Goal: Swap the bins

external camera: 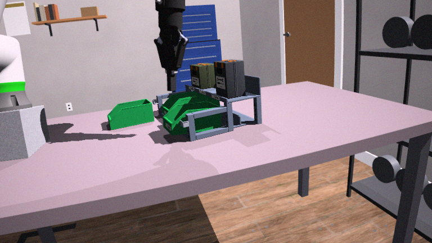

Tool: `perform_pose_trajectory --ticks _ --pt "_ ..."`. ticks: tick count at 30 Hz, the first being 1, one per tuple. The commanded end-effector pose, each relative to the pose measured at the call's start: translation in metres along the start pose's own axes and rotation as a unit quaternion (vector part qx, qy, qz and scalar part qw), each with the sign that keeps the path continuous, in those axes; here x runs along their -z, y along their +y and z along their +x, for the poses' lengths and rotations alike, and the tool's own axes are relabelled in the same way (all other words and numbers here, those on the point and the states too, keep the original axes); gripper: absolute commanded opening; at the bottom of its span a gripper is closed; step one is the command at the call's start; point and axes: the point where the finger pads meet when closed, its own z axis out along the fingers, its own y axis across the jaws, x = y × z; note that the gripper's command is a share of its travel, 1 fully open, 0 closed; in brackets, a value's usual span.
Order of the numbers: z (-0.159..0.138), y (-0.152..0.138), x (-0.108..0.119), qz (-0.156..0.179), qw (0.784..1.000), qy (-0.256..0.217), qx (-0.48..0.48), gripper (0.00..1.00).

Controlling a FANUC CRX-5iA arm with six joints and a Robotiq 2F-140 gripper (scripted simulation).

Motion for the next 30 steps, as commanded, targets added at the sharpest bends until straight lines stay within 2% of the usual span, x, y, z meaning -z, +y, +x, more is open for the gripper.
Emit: perform_pose_trajectory --ticks 1,3,5,6,11,18,30 --pt "-0.039 -0.008 -0.01 -0.012 0.99 0.014 0.138 0.1" --pt "-0.05 -0.011 -0.014 -0.015 0.983 0.012 0.182 0.1" --pt "-0.05 -0.011 -0.014 -0.015 0.983 0.012 0.182 0.1" --pt "-0.055 -0.013 -0.016 -0.018 0.969 0.012 0.246 0.1" --pt "-0.068 -0.017 -0.02 -0.027 0.938 0.013 0.346 0.1" --pt "-0.069 -0.017 -0.021 -0.044 0.875 0.03 0.481 0.1" --pt "-0.069 -0.017 -0.021 -0.044 0.875 0.03 0.481 0.1"
